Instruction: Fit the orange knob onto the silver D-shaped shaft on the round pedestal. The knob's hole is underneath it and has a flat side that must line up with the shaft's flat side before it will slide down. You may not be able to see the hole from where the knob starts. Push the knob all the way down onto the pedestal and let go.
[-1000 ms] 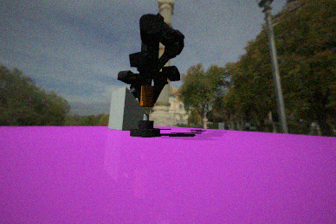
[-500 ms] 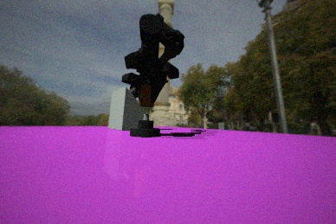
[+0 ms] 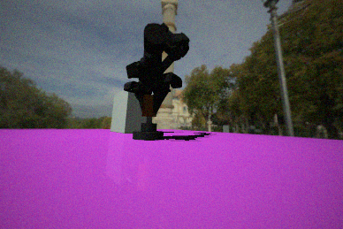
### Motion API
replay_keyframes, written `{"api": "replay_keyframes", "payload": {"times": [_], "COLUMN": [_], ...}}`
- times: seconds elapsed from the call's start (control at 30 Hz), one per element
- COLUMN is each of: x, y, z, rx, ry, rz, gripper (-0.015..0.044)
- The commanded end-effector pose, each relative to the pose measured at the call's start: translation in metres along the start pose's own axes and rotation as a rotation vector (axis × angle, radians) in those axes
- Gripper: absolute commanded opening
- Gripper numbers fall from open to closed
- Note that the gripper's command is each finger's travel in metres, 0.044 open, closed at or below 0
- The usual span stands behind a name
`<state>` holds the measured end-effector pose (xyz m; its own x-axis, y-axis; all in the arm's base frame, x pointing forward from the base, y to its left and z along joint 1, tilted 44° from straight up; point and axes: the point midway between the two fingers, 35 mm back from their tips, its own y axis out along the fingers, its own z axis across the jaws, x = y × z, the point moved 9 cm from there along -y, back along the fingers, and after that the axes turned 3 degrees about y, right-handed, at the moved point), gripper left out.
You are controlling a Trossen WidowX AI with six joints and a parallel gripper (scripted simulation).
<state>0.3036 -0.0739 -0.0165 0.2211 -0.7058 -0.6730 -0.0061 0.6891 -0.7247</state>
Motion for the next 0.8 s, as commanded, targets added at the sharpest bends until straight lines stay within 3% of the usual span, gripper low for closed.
{"api": "replay_keyframes", "payload": {"times": [0.0, 0.77], "x": [0.0007, 0.0010], "y": [-0.0020, -0.0017], "z": [0.0010, 0.0018], "rx": [0.007, 0.007], "ry": [-0.001, -0.001], "rz": [0.000, 0.000], "gripper": [0.0000, 0.0000]}}
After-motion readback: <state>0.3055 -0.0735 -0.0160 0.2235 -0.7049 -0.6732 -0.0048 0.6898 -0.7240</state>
